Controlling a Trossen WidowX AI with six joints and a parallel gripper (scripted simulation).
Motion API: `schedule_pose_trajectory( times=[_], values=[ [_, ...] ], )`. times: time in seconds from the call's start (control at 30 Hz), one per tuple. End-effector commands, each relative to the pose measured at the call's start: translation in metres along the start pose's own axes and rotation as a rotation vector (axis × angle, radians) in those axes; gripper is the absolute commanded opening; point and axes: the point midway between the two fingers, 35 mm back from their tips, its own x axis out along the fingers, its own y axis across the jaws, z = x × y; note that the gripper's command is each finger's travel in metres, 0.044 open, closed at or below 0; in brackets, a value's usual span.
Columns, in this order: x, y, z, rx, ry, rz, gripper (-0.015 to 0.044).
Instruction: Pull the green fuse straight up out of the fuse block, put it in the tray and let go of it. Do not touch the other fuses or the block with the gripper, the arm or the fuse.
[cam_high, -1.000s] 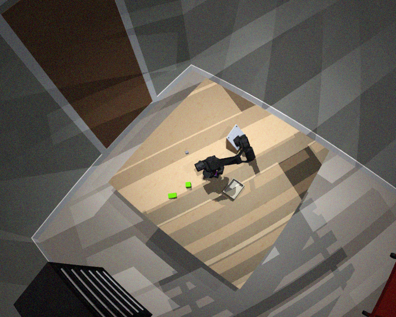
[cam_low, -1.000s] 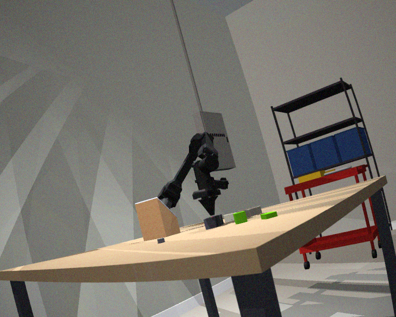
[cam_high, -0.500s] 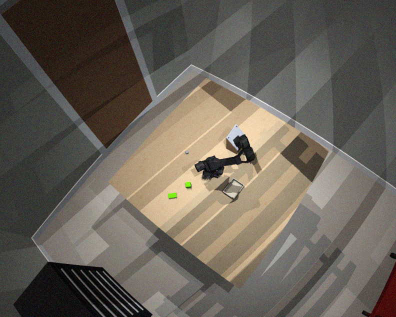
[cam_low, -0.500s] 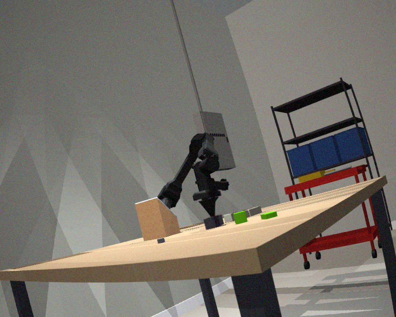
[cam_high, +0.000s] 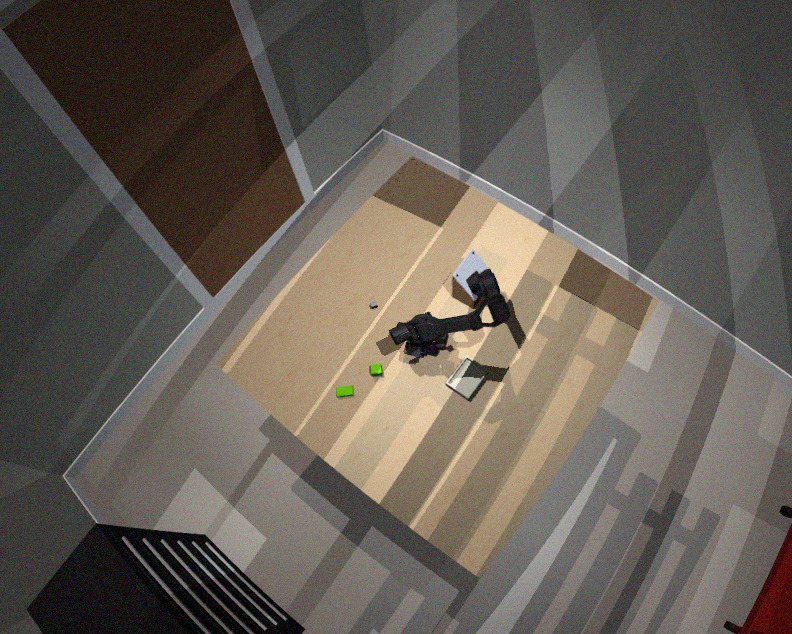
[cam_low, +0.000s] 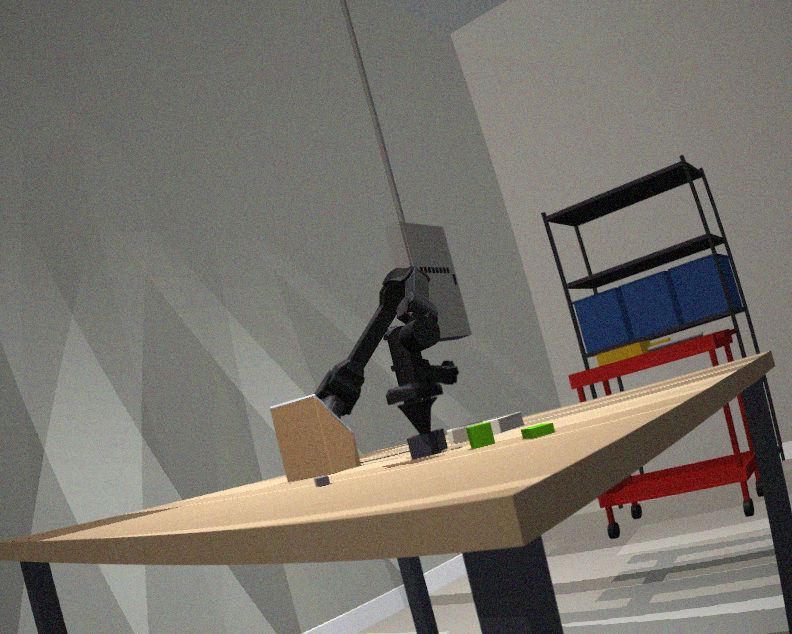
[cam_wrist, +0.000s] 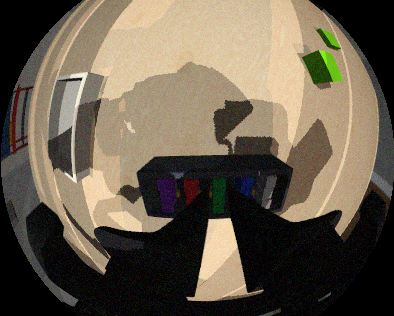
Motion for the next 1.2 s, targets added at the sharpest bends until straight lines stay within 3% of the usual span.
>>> schedule_pose_trajectory(
  times=[0.0, 0.3, 1.17],
  values=[
    [0.000, 0.000, 0.000, 0.000, 0.000, 0.000, 0.0061],
    [0.000, 0.000, 0.000, 0.000, 0.000, 0.000, 0.0001],
    [-0.011, -0.001, 0.000, 0.002, 0.000, 0.000, 0.0000]
  ],
)
